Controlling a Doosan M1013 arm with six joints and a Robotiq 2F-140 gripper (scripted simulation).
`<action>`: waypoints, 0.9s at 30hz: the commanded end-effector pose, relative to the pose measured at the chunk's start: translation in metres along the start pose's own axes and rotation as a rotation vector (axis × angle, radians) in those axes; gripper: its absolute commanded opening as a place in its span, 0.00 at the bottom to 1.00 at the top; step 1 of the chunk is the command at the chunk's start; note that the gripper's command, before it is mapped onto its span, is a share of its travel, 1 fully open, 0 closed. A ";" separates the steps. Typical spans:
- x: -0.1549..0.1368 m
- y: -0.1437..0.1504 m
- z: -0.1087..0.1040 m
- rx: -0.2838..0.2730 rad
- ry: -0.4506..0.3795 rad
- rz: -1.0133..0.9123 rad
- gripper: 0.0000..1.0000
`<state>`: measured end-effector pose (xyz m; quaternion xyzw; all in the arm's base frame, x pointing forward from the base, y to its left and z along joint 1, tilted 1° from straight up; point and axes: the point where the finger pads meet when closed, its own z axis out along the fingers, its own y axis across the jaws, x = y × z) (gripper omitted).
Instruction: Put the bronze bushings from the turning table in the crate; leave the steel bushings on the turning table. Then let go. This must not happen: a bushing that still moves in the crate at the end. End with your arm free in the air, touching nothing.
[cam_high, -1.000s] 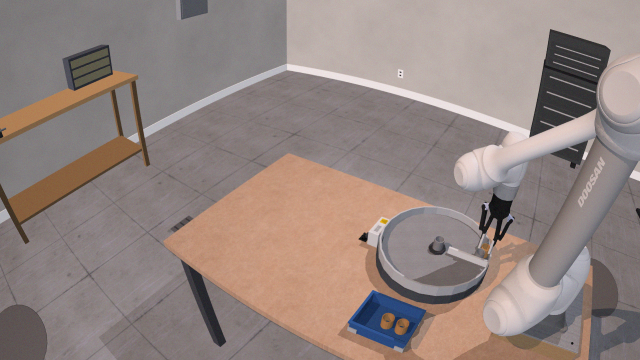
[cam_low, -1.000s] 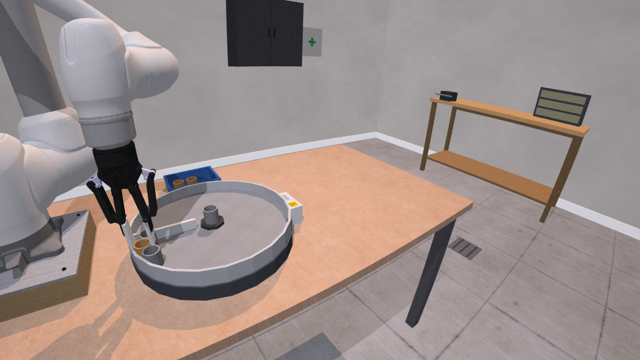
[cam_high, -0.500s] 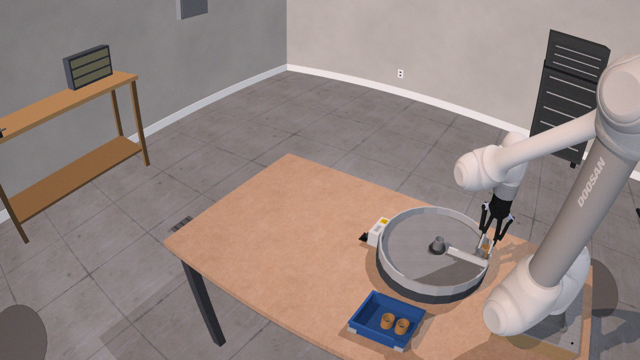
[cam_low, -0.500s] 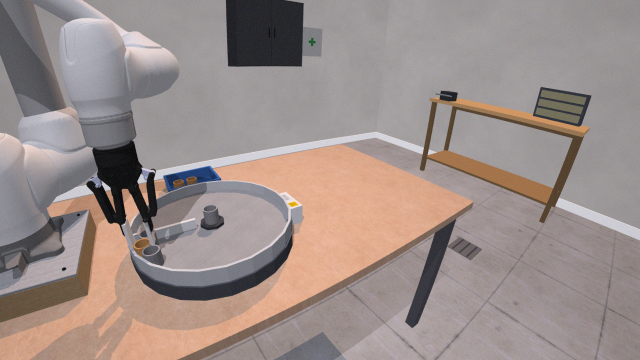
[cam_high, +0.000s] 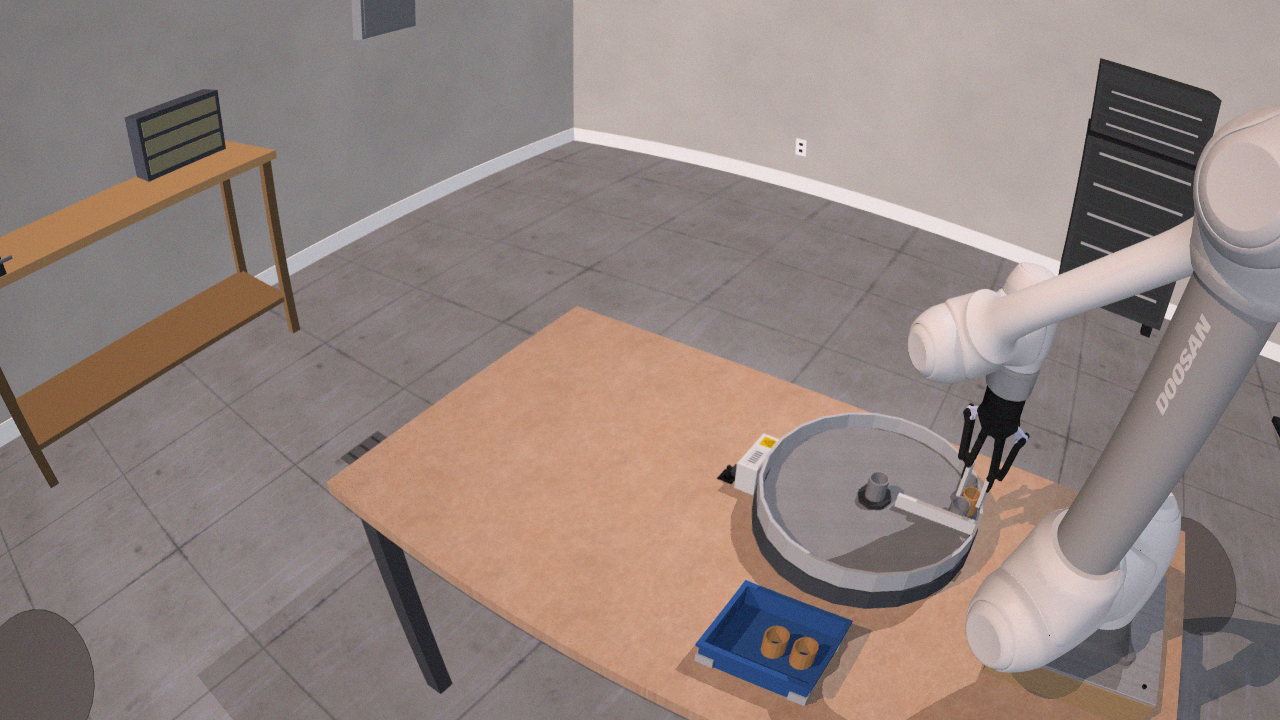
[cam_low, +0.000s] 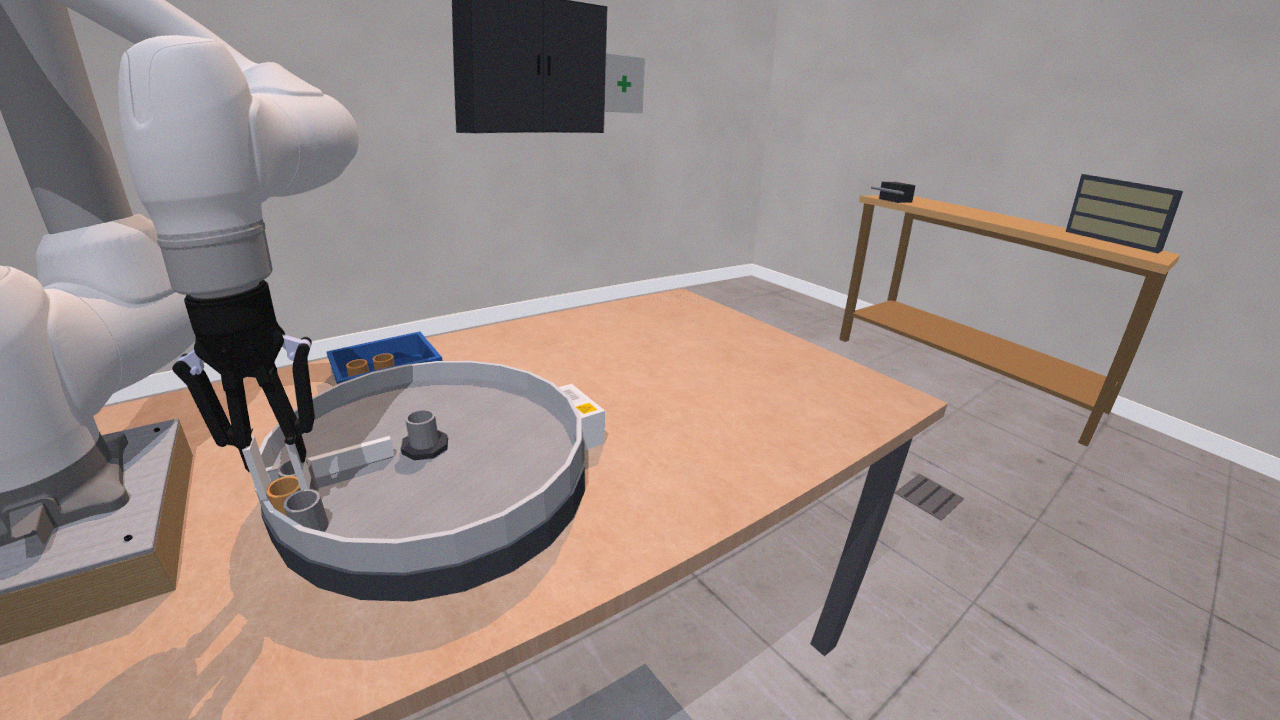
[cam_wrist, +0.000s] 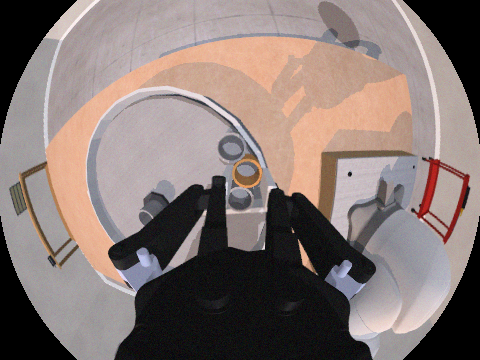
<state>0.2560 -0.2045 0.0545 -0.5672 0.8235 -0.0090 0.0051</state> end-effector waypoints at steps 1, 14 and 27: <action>0.000 0.000 -0.003 0.000 0.000 0.000 0.00; 0.000 0.000 -0.046 0.000 0.000 0.000 0.00; 0.000 0.000 -0.075 0.000 0.000 0.000 0.00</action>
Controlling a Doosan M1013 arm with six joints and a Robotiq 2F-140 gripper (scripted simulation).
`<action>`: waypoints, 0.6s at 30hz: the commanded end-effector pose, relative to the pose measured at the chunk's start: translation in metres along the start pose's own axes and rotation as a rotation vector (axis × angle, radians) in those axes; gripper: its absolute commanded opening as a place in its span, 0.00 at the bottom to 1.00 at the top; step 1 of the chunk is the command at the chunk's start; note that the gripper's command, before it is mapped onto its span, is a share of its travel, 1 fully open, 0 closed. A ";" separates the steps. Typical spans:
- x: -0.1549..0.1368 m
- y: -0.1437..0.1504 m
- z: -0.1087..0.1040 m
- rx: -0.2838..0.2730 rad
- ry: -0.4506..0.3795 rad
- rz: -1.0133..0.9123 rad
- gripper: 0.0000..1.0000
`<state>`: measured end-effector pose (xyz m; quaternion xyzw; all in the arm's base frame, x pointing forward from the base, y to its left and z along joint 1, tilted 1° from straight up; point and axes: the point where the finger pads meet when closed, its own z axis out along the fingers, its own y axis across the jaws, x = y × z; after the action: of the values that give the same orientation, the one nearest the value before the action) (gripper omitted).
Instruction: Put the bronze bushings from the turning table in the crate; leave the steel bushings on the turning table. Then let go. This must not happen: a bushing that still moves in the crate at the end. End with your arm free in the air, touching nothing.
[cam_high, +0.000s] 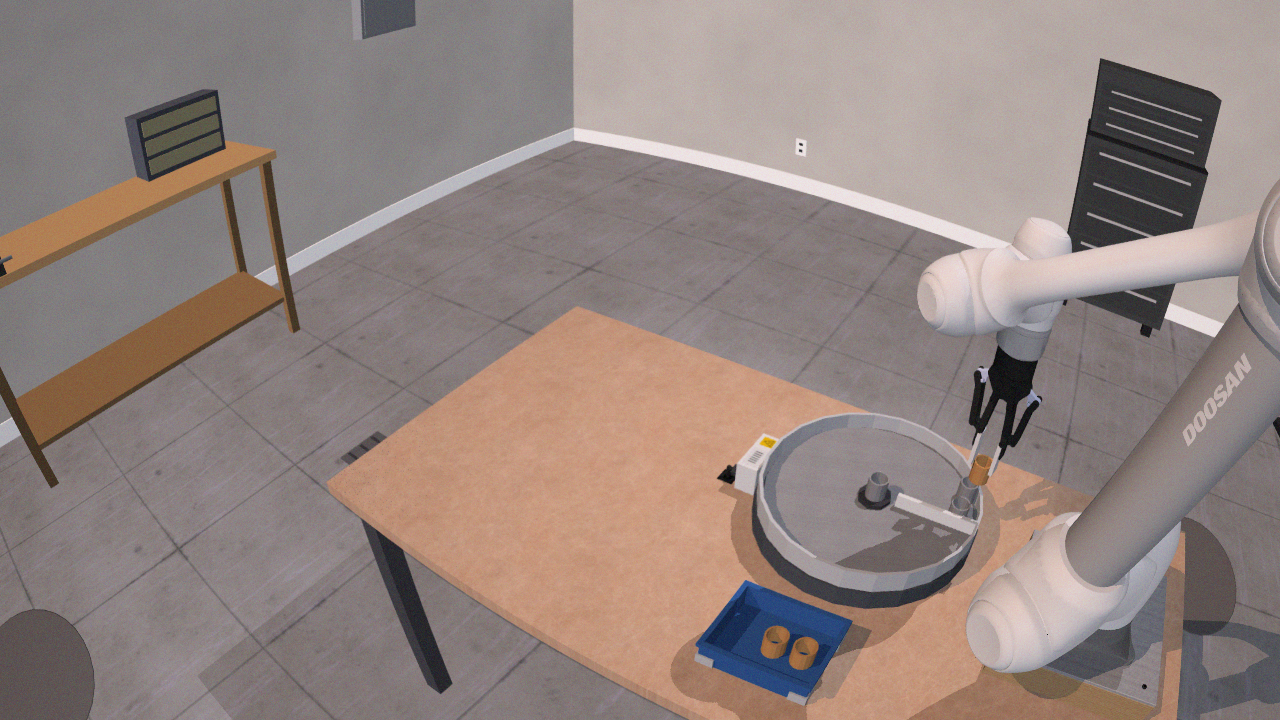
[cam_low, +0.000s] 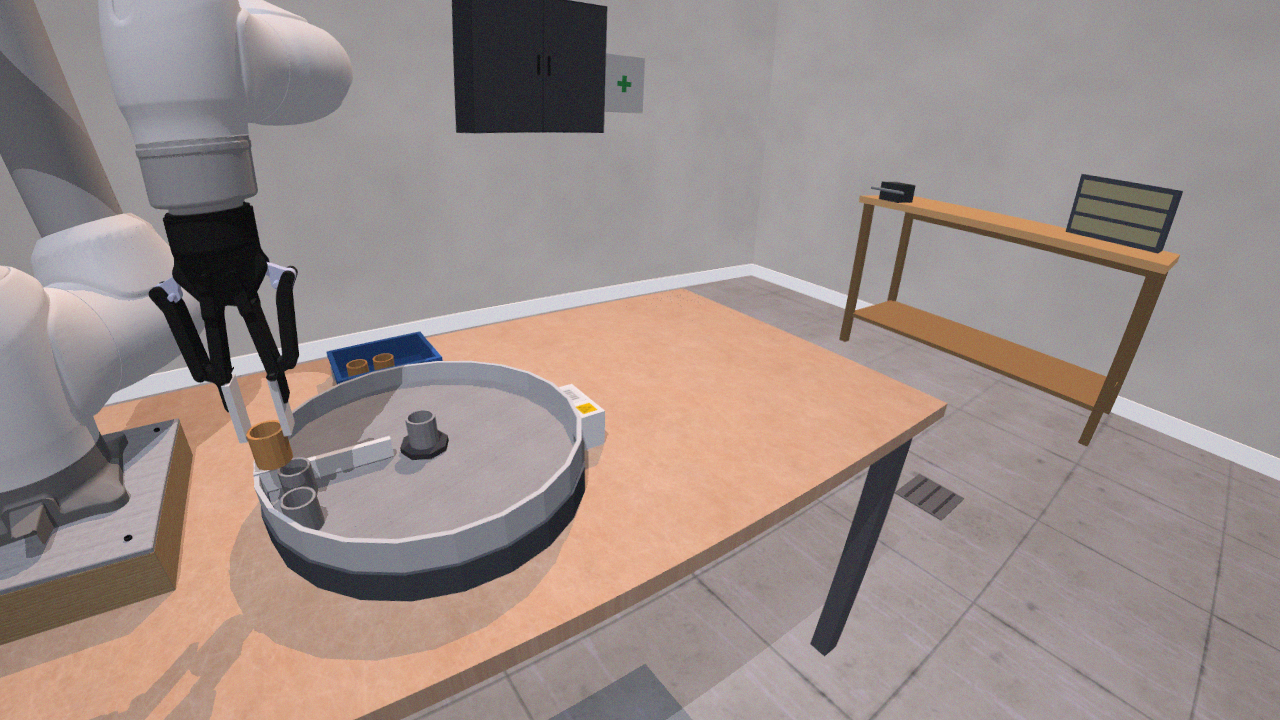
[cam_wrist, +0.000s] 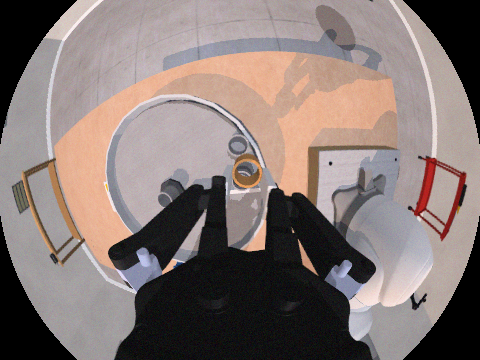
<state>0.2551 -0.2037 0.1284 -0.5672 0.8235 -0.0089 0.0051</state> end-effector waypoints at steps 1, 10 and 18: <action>0.000 0.000 -0.001 0.000 0.000 0.000 0.00; 0.000 0.000 -0.001 0.000 0.000 0.000 0.00; 0.000 0.000 -0.001 0.000 0.000 0.000 0.00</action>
<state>0.2550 -0.2037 0.1298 -0.5672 0.8235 -0.0089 0.0051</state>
